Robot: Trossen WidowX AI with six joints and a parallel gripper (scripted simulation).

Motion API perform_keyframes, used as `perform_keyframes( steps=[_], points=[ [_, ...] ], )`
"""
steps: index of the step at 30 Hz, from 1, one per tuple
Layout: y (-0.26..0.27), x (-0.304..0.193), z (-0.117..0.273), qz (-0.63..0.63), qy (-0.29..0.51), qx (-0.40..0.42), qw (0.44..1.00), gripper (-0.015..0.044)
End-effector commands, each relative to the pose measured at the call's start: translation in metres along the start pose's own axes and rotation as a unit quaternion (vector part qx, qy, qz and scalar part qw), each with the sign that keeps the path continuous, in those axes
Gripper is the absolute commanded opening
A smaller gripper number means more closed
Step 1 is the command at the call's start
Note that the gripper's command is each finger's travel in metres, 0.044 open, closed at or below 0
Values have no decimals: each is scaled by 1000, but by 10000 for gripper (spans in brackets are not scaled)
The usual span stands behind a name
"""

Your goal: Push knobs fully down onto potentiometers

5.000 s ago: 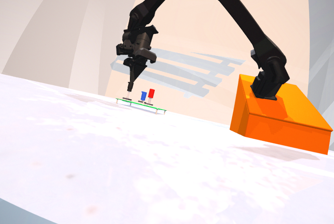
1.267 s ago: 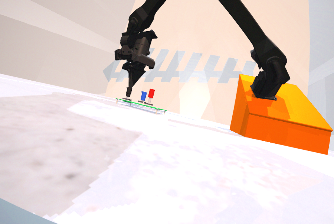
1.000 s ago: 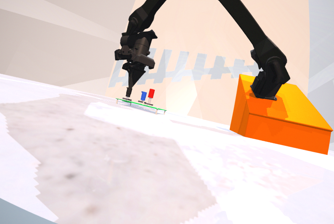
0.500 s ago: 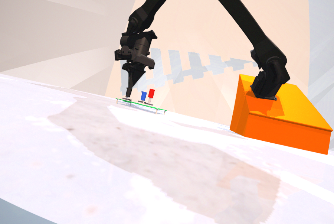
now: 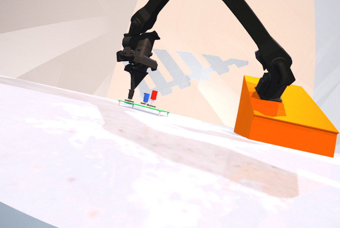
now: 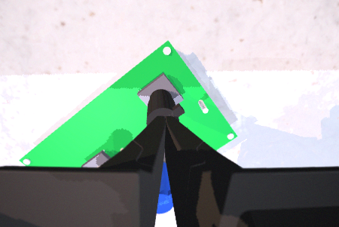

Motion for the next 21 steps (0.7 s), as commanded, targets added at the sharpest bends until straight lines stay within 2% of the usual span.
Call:
perform_keyframes(
  steps=[1, 21],
  points=[
    [1, 2, -12, 5, 0, 7, 1000, 0],
    [0, 2, -4, 5, 0, 7, 1000, 0]
  ],
)
Point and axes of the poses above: the point midway between the two fingers, 35 mm back from their tips, its own z axis back along the fingers, its own y axis across the jaws, x = y × z, the point moved 2 cm from there along z, back along the fingers, and after that the axes turned 7 degrees about z, right-handed, at the moved point
